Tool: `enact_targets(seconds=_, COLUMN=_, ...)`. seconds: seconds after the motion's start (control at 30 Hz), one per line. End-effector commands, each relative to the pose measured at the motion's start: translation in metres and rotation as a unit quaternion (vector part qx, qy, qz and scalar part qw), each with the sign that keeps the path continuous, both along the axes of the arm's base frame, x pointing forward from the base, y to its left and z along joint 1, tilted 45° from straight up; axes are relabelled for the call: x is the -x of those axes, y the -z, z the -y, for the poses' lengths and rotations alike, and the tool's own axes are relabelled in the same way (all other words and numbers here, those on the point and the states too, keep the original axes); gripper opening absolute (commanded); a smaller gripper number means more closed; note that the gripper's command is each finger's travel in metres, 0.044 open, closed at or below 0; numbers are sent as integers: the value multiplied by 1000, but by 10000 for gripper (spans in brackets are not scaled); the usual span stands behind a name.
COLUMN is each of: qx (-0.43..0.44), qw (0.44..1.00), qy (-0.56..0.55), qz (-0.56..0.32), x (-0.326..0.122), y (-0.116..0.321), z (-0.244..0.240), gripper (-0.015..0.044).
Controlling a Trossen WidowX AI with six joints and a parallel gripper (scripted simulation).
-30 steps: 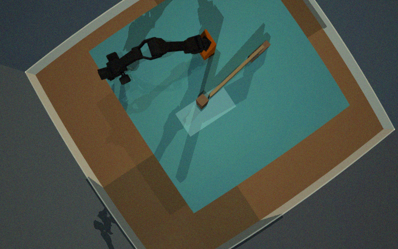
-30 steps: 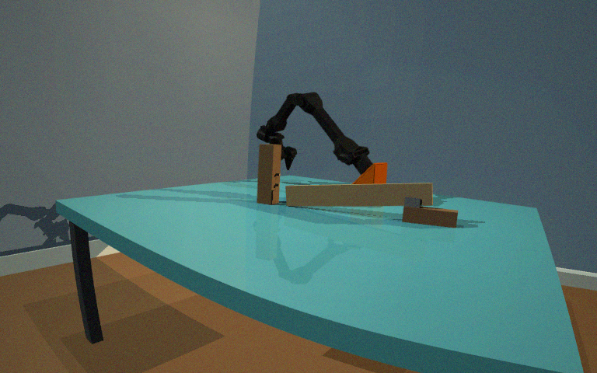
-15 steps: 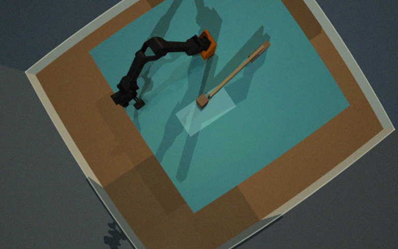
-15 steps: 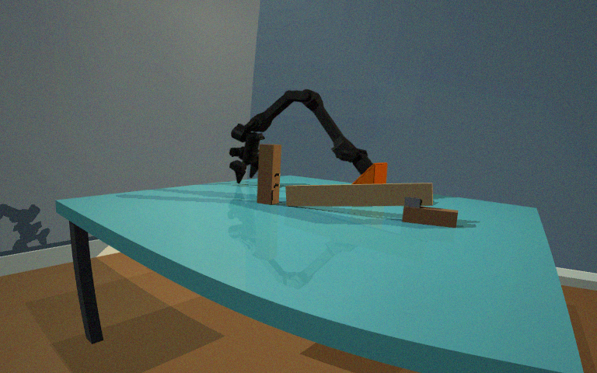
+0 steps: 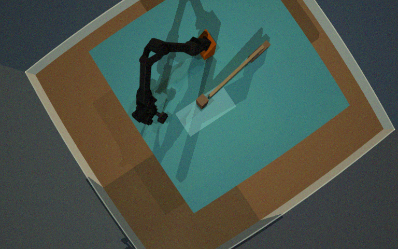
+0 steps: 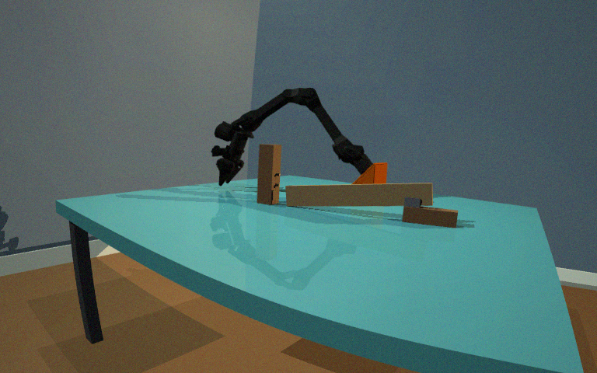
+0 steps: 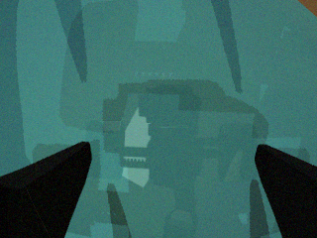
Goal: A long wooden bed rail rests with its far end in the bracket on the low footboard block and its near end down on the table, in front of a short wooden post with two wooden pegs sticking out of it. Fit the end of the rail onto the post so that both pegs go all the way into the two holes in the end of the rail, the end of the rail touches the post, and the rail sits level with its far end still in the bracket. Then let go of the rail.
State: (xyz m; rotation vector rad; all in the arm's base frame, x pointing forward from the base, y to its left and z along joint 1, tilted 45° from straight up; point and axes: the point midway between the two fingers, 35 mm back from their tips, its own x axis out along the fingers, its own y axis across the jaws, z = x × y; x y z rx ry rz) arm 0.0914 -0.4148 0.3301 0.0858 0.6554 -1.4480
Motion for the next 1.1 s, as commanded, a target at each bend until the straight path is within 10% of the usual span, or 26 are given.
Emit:
enact_targets(seconds=0.0, qx=-7, qw=999, qy=-45, qz=-25, x=-35, y=10, z=-11, gripper=440)
enact_targets(seconds=0.67, qx=-10, qw=930, qy=-322, qz=-175, x=-217, y=65, z=-143, gripper=440)
enact_targets(seconds=1.07, qx=-35, qw=795, qy=-477, qz=-373, x=-261, y=147, z=-240, gripper=440)
